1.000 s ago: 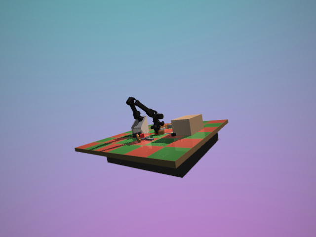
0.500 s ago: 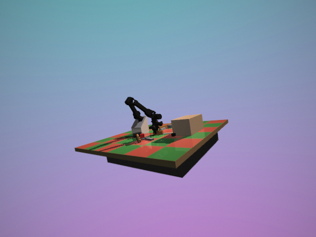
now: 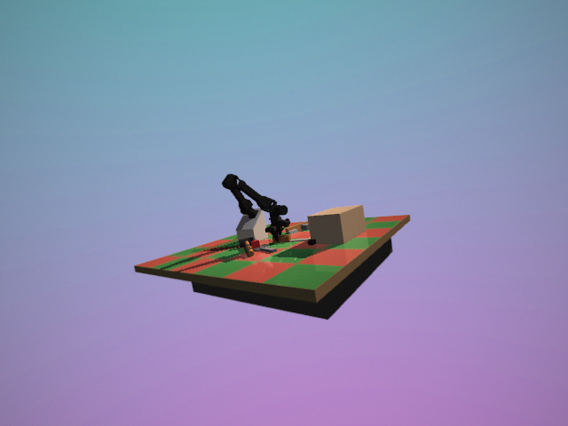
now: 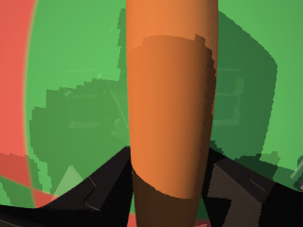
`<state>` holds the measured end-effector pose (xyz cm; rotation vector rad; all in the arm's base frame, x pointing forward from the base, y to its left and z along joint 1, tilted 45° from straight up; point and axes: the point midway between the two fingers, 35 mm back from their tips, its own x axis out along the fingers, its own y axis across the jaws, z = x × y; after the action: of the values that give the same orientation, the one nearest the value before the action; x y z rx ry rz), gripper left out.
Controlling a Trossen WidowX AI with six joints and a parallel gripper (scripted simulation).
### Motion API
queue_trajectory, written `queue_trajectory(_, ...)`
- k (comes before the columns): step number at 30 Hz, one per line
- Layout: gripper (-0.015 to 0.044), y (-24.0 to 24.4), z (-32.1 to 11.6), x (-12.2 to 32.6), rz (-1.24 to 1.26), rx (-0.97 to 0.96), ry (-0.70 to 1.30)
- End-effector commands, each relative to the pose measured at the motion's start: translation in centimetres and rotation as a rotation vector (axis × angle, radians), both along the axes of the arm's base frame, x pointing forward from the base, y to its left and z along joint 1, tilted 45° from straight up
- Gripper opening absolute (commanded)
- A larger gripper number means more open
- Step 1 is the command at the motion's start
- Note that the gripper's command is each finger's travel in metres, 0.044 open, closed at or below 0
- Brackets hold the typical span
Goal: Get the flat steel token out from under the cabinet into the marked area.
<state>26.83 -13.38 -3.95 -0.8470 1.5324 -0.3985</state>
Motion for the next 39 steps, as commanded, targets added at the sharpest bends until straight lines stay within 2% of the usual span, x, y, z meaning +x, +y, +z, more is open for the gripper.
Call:
queue_trajectory(1,0.0,-0.2,0.0,-0.9,0.001,0.004,0.01)
queue_trajectory(24,0.0,-0.9,0.7,-2.4,-0.001,0.0,0.002)
queue_trajectory(31,0.0184,-0.9,0.7,-2.4,-0.001,0.0,0.002)
queue_trajectory(32,0.02,-0.9,0.7,-2.4,-0.001,0.0,0.002)
queue_trajectory(37,0.02,-0.9,0.7,-2.5,-0.001,0.0,0.002)
queue_trajectory(39,0.0253,-0.9,0.7,-2.4,-0.004,0.002,0.005)
